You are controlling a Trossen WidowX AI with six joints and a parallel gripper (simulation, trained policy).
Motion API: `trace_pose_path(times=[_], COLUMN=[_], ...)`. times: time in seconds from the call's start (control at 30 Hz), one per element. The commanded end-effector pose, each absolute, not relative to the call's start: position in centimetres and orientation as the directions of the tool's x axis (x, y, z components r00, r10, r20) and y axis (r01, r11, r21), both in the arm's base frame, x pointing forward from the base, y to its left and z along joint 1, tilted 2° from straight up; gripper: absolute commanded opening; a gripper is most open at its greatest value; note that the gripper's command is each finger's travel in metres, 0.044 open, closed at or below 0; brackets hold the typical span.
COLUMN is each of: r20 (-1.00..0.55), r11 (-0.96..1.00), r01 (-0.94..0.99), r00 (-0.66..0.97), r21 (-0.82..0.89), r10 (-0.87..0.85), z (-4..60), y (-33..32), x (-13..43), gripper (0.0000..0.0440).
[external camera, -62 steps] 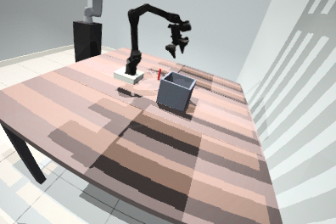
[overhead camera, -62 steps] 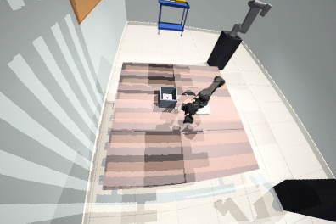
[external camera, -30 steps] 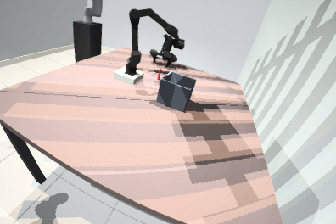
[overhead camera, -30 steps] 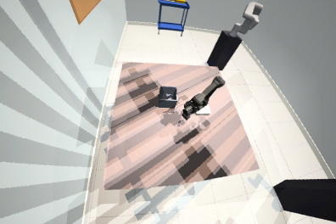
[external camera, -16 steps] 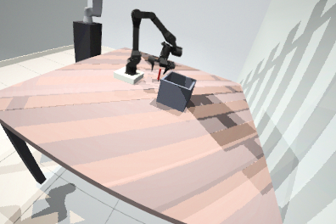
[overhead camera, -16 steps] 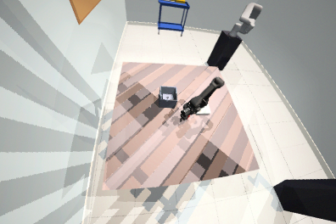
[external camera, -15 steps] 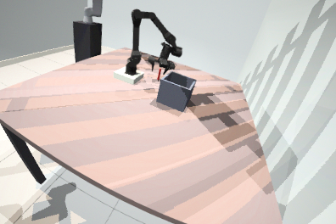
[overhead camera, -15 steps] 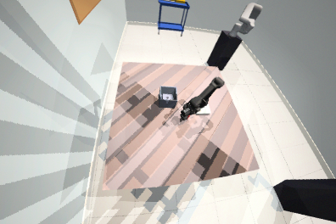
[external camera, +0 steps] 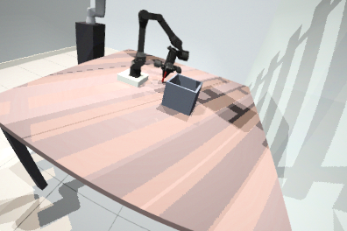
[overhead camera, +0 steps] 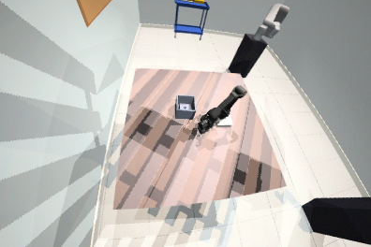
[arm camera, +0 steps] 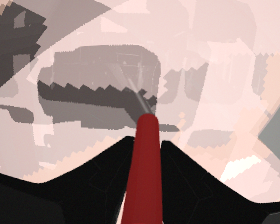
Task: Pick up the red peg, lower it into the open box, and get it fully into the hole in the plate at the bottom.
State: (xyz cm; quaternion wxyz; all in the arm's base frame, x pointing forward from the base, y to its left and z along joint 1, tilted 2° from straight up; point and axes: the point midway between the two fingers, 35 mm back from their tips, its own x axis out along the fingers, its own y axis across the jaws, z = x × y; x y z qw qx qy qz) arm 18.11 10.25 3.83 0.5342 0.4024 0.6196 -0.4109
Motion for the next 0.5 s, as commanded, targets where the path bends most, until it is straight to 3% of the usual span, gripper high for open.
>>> trace_pose_path(times=[0.0,0.47], r20=[-0.993,-0.978], r11=[0.337,0.318], r01=[0.940,0.941], r00=[-0.081,0.054], r21=[-0.046,0.117], r10=[0.091,0.202], z=[4.4,9.7], y=[10.5,10.7], x=[18.7,20.2], gripper=[0.0034,0.0000])
